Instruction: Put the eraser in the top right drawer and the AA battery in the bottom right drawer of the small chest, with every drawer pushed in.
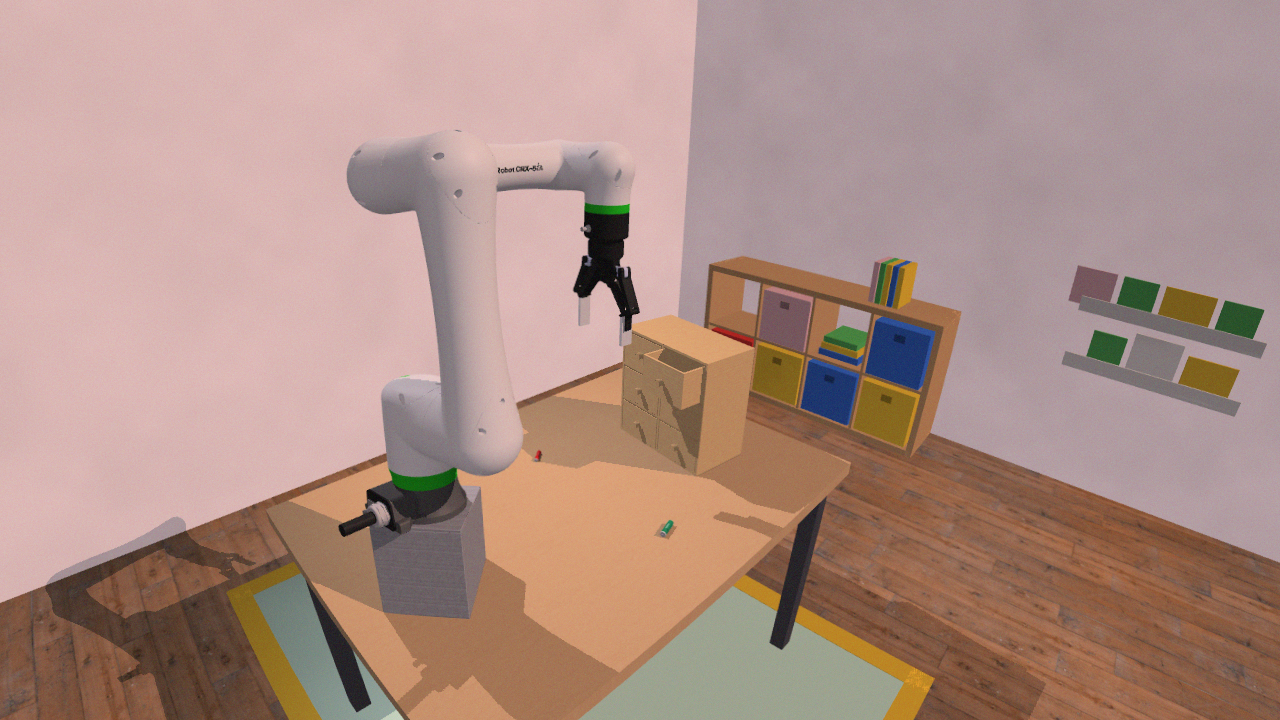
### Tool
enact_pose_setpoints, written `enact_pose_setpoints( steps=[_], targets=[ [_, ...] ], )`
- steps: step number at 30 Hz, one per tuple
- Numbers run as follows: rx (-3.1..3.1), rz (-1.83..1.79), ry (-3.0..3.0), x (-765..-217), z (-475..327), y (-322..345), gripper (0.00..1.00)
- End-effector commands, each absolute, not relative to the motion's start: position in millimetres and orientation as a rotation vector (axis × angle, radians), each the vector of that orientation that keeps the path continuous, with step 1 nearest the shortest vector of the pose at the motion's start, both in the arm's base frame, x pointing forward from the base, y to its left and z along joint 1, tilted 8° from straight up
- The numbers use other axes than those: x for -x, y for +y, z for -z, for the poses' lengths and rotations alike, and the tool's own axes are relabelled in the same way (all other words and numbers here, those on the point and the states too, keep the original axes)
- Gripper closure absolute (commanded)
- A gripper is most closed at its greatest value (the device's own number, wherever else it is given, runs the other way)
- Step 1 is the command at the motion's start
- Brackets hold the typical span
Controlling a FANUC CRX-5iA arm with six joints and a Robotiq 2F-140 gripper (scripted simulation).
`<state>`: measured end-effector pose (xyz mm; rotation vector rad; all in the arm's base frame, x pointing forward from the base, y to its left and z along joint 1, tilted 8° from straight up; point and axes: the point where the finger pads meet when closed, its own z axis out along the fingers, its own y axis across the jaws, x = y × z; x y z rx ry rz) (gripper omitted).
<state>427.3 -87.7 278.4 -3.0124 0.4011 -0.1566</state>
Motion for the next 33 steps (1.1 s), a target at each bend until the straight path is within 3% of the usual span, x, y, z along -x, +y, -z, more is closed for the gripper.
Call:
enact_pose_setpoints(
  steps=[1,12,20,26,33],
  targets=[
    [3.012,0.157,0.401,-427.4,-278.5,-87.8,0.0],
    [3.012,0.157,0.401,-426.6,-278.2,-87.9,0.0],
    [3.012,0.157,0.401,-356.4,-245.0,-96.4,0.0],
    [3.0,0.181,0.378,-361.6,-241.3,-91.3,0.0],
    [2.858,0.433,0.184,-412.4,-211.5,-39.6,0.0]
  ],
)
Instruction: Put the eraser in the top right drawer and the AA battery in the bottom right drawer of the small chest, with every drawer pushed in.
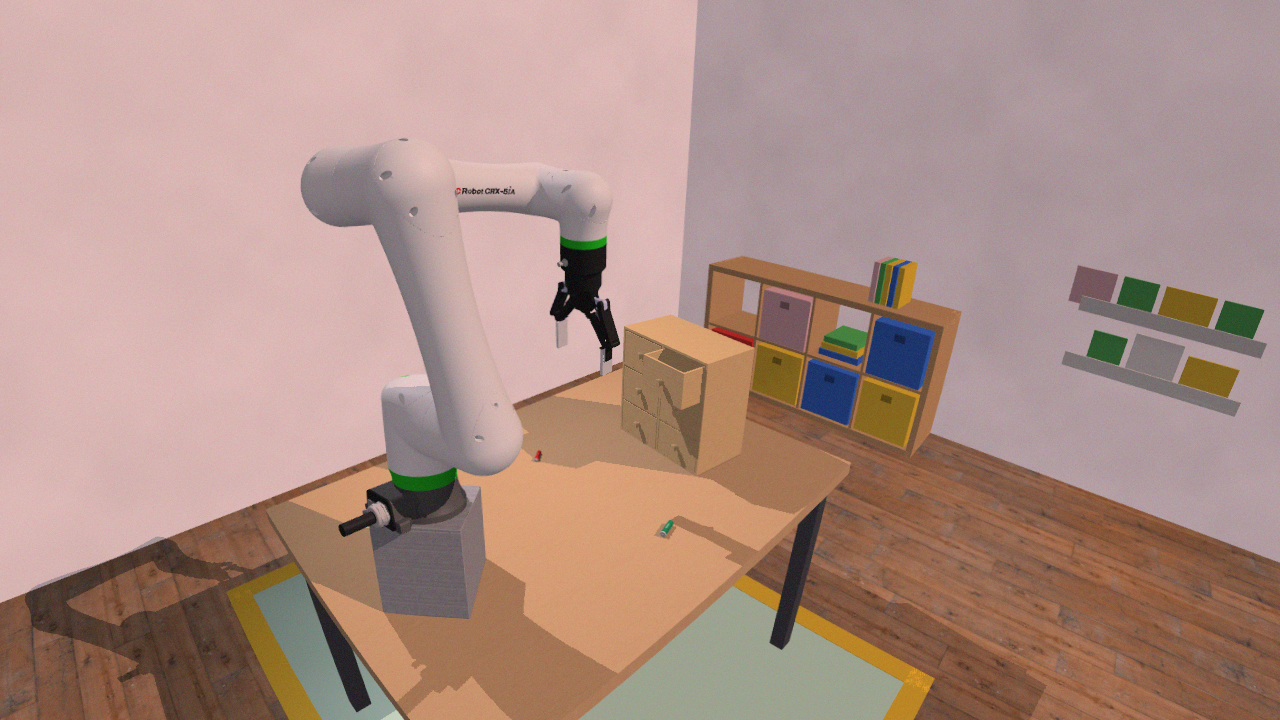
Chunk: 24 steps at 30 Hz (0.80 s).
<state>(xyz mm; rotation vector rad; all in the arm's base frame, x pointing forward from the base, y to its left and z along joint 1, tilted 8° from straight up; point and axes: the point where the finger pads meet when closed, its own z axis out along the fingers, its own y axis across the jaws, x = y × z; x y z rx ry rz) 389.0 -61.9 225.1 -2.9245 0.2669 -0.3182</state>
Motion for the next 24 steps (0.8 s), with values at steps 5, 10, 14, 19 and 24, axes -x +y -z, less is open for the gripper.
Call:
enact_pose_setpoints(
  steps=[5,10,14,19,24],
  targets=[
    [2.721,0.673,0.073,-452.9,-196.6,0.4,0.0],
    [2.671,0.766,0.048,-466.4,-193.6,12.0,0.0],
    [2.51,1.137,0.037,-510.1,-189.4,31.0,0.0],
    [2.489,1.4,0.141,-518.3,-181.0,-19.1,0.0],
    [2.48,1.635,0.242,-500.2,-169.9,-63.7,0.0]
  ],
)
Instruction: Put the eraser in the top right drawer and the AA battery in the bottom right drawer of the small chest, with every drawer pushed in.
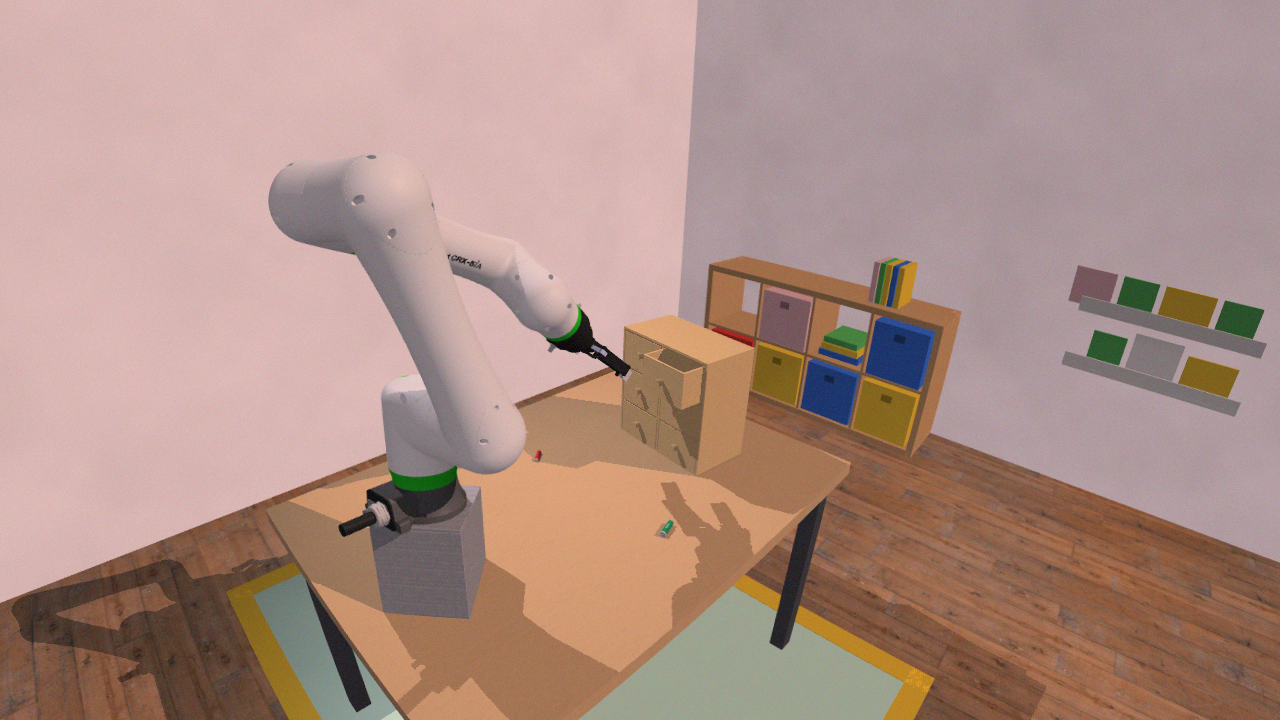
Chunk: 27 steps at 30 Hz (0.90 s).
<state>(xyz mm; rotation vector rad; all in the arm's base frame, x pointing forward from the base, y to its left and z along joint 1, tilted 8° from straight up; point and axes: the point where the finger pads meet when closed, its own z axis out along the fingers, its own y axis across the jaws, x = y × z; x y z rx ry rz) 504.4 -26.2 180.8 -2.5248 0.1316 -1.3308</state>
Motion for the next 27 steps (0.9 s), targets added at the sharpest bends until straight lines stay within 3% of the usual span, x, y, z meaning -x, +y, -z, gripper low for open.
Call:
enact_pose_setpoints(
  steps=[1,11,12,27],
  targets=[
    [2.487,1.679,0.269,-493.0,-166.2,-76.6,0.0],
    [2.508,1.958,0.437,-466.3,-154.2,-115.7,0.0],
    [2.508,1.958,0.437,-466.3,-154.2,-115.7,1.0],
    [2.508,1.958,0.437,-466.3,-154.2,-115.7,1.0]
  ],
)
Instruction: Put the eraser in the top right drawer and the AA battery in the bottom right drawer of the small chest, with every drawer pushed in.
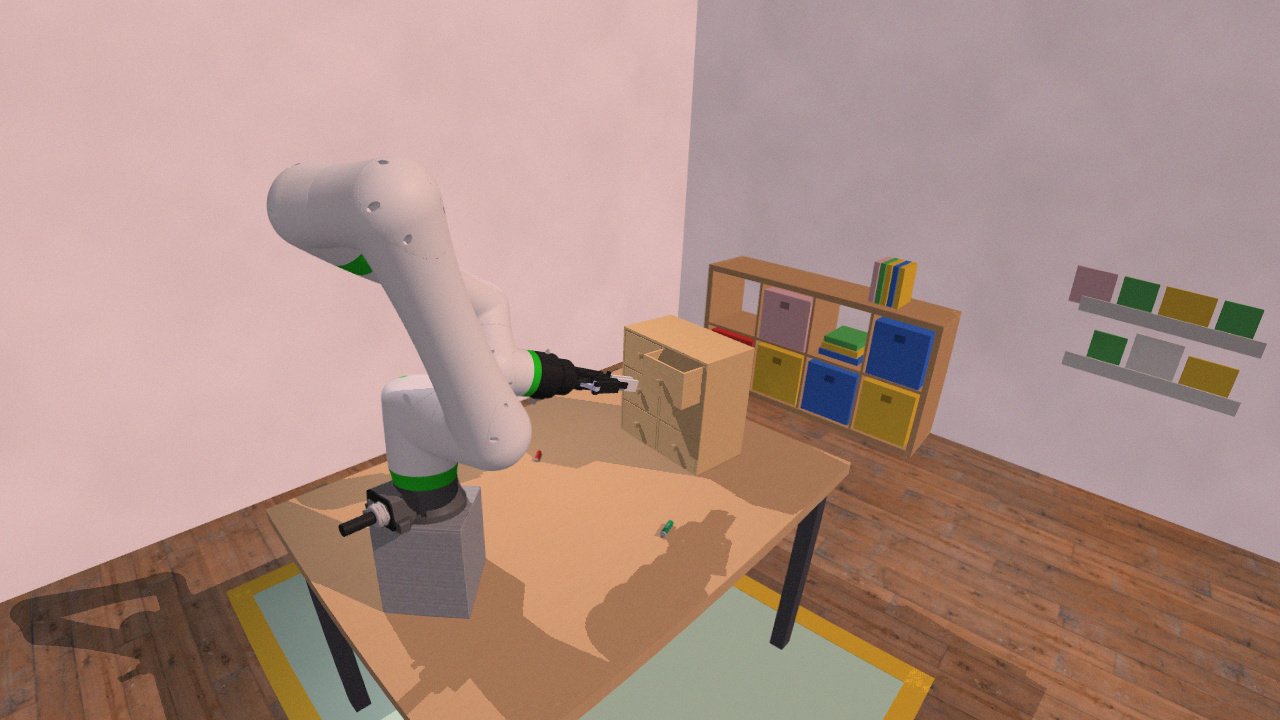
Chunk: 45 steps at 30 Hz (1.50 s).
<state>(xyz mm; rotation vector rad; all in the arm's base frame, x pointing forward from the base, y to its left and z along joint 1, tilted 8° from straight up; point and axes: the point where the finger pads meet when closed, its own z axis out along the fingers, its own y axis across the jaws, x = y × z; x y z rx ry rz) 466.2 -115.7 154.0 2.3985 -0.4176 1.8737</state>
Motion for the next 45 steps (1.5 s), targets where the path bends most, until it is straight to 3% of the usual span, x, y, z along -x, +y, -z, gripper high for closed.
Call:
enact_pose_setpoints(
  steps=[1,45],
  targets=[
    [-2.398,-1.873,-0.418,-466.3,-154.2,-115.7,1.0],
    [-2.398,-1.872,-0.418,-501.5,-138.4,-122.7,1.0]
  ],
)
